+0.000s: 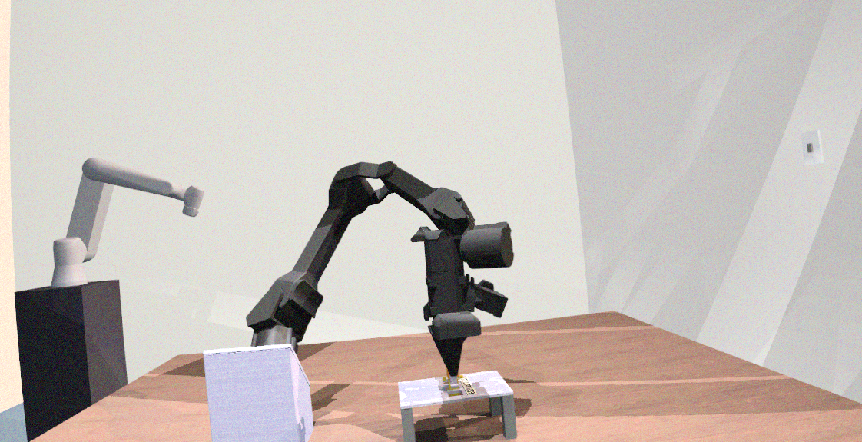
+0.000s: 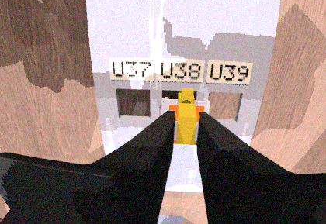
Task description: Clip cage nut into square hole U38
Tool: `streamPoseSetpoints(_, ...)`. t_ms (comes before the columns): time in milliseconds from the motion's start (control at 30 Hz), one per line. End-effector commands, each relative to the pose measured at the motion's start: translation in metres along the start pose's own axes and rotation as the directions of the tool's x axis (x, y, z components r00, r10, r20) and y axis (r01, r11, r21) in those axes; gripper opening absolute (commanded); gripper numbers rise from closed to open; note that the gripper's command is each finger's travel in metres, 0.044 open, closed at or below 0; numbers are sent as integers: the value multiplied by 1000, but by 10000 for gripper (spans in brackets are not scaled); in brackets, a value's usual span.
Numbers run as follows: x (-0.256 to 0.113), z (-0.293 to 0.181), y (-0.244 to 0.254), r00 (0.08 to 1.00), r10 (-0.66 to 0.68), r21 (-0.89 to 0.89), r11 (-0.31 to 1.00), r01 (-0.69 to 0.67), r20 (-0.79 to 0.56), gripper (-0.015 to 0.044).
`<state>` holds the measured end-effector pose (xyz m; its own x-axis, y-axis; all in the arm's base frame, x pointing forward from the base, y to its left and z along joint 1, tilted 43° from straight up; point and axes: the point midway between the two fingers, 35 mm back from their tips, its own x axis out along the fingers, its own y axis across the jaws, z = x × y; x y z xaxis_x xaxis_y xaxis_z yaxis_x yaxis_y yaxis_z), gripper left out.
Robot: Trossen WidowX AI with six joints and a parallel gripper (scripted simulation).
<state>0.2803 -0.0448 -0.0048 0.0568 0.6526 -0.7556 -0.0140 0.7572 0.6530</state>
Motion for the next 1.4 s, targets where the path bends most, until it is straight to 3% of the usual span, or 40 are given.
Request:
streamPoseSetpoints(0,0,0,0,1000,-9,3,1000,9,0,32)
streamPoseSetpoints(1367,2,-1,2,999,-52,4,999,52,-1,32)
